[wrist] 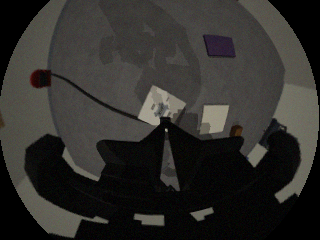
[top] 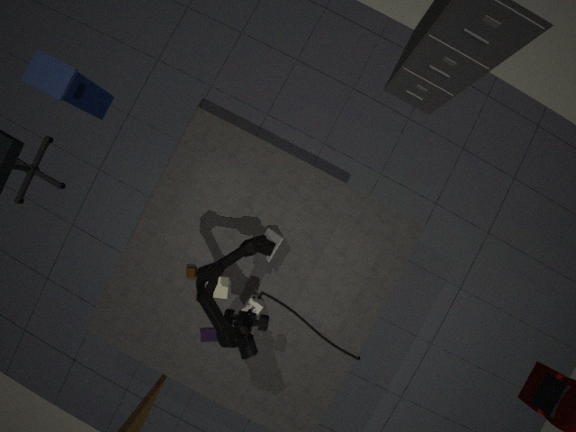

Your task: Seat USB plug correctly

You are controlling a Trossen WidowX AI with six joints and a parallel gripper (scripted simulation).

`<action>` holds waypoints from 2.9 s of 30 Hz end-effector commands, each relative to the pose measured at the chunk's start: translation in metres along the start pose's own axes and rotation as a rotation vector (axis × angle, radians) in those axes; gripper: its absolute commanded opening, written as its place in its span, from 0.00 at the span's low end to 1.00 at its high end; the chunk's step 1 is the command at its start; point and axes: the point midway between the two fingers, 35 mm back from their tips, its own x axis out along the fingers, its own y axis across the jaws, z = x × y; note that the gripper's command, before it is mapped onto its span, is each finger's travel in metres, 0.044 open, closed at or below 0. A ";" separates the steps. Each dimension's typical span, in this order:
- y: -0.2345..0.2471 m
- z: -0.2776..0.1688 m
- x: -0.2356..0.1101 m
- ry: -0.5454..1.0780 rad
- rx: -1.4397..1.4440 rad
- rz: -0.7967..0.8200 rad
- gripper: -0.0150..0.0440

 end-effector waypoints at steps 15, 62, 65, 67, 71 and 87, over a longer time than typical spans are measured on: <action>0.000 0.000 0.001 0.001 -0.454 0.001 0.25; 0.001 0.000 0.001 -0.006 -1.042 0.003 0.25; 0.001 0.000 0.002 -0.007 -1.043 0.003 0.25; 0.001 0.000 0.002 -0.008 -1.044 0.004 0.25; 0.001 0.000 0.002 -0.010 -1.046 0.005 0.25; 0.002 0.000 0.004 -0.017 -1.051 0.010 0.25</action>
